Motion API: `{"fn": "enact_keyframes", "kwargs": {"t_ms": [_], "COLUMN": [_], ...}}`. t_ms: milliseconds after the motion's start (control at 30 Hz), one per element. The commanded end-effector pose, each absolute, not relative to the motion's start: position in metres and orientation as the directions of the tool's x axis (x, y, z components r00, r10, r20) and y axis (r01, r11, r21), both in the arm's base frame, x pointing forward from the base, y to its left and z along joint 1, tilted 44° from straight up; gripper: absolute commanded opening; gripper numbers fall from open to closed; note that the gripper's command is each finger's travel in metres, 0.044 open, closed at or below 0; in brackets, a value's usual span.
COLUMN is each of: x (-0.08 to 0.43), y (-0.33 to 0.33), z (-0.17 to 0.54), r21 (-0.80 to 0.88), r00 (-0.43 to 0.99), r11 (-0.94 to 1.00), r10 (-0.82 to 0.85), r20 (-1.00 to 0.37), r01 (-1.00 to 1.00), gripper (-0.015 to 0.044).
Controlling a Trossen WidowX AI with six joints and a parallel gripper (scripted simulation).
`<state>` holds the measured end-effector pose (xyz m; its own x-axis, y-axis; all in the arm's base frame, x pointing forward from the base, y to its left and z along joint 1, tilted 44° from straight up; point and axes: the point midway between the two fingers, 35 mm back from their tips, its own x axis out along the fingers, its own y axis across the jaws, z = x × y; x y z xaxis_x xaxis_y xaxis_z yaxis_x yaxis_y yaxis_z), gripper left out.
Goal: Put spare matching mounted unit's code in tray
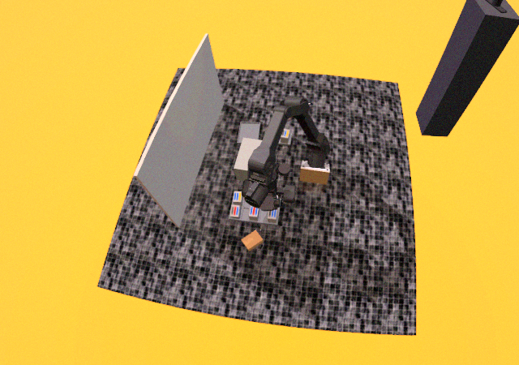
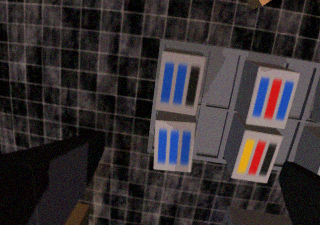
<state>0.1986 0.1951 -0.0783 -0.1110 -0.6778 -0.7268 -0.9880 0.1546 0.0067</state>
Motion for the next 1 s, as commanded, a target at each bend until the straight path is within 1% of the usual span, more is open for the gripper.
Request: {"fn": "enact_keyframes", "kwargs": {"t_ms": [0,67,100,967], "x": [0.195,0.19,0.187,0.183], "y": [0.19,0.182,0.177,0.155], "z": [-0.087,-0.097,-0.103,-0.129], "r21": [0.019,0.019,0.019,0.018], "r00": [-0.118,-0.118,-0.118,-0.117], "r11": [0.153,0.153,0.153,0.153], "r10": [-0.671,-0.671,-0.672,-0.672], "r20": [-0.732,-0.732,-0.732,-0.732], "r01": [-0.988,-0.988,-0.988,-0.988], "gripper": [0.0361,0.0309,0.03,0.03]}}
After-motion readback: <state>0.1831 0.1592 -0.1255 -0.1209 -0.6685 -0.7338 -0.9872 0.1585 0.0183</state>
